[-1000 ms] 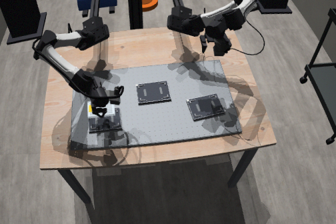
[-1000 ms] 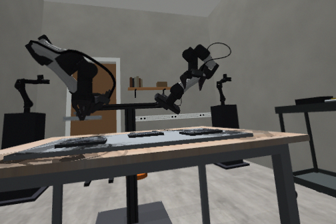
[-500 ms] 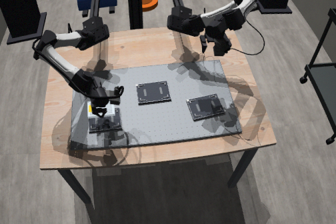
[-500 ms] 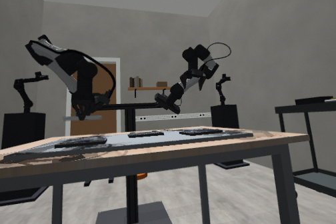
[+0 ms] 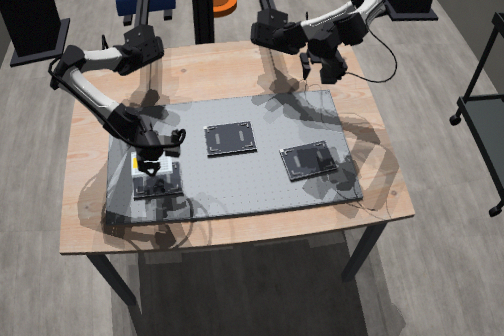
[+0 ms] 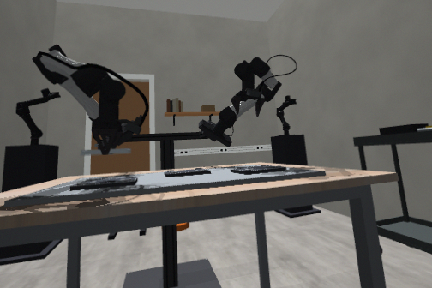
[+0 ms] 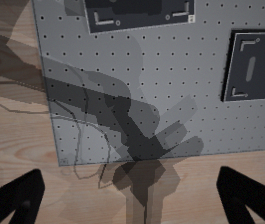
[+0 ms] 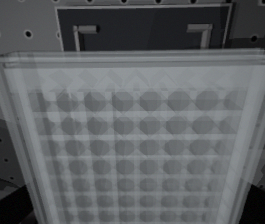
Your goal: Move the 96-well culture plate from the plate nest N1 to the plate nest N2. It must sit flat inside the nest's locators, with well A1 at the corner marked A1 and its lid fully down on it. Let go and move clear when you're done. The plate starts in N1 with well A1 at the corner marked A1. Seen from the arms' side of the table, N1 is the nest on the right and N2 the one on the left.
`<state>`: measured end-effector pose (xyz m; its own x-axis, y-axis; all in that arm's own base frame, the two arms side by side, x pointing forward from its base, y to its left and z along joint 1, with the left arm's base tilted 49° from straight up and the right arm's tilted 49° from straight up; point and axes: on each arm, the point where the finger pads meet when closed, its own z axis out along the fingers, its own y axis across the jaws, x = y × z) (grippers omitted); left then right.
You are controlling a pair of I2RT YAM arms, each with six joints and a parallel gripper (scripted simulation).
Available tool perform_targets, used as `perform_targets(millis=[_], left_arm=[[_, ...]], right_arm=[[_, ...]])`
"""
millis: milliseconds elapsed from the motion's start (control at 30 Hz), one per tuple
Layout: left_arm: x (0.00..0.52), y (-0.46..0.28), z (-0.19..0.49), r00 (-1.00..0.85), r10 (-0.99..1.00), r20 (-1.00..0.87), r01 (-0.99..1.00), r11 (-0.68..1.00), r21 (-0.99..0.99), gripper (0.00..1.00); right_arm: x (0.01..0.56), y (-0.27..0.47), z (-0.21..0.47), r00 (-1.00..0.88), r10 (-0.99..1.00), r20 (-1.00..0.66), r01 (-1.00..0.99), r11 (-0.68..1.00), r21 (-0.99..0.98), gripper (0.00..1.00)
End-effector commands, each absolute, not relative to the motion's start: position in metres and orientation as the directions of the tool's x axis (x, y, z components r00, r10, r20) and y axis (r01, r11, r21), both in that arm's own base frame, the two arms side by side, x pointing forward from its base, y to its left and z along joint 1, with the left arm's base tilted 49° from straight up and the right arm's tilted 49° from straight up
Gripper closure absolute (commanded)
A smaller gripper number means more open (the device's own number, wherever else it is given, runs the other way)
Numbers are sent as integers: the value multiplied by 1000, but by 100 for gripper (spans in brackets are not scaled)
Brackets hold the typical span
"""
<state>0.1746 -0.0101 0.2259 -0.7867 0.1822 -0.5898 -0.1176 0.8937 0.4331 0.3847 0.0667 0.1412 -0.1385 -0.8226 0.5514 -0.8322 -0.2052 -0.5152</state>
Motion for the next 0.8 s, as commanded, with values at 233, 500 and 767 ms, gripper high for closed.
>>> perform_targets(millis=[233,500,767], left_arm=[[172,-10,222,-818,175,-548,-173,833,525,0],[172,-10,222,-818,175,-548,-173,833,525,0],[172,-10,222,-818,175,-548,-173,833,525,0]], right_arm=[[382,83,132,-118,-820,560,-825,-232,-514,100],[375,101,114,-120,-821,558,-822,-232,-519,100],[368,112,99,-117,-819,562,-825,-235,-514,100]])
